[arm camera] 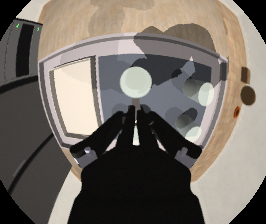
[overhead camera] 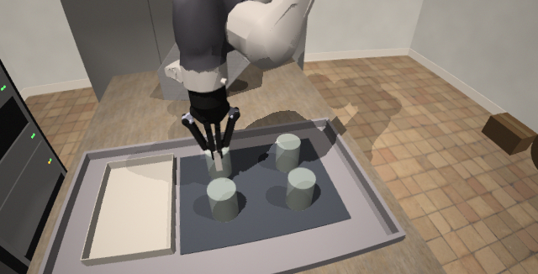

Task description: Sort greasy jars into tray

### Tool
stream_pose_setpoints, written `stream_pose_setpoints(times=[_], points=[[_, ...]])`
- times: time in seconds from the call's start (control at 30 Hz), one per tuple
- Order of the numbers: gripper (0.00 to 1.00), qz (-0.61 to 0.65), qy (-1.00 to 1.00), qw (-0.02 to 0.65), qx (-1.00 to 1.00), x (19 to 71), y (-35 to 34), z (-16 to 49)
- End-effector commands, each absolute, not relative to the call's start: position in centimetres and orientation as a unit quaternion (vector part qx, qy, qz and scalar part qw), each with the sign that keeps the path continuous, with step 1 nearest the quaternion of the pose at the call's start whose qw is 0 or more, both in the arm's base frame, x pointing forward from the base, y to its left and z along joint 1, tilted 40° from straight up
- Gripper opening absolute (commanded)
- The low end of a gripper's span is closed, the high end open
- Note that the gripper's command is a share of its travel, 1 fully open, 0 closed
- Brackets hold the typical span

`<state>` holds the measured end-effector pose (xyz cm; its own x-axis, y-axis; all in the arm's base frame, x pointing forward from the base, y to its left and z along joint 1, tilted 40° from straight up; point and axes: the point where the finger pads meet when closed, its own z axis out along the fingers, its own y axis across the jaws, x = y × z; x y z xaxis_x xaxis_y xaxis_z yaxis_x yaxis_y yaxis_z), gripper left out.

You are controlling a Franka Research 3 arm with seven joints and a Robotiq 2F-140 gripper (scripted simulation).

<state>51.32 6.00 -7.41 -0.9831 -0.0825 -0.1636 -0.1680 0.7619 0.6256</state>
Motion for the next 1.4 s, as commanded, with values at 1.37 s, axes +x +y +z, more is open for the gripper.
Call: stream_pose_setpoints(times=[1.37], points=[[0.00, 0.338, 0.936, 0.066, -0.070, 50.89, 5.96, -7.44]])
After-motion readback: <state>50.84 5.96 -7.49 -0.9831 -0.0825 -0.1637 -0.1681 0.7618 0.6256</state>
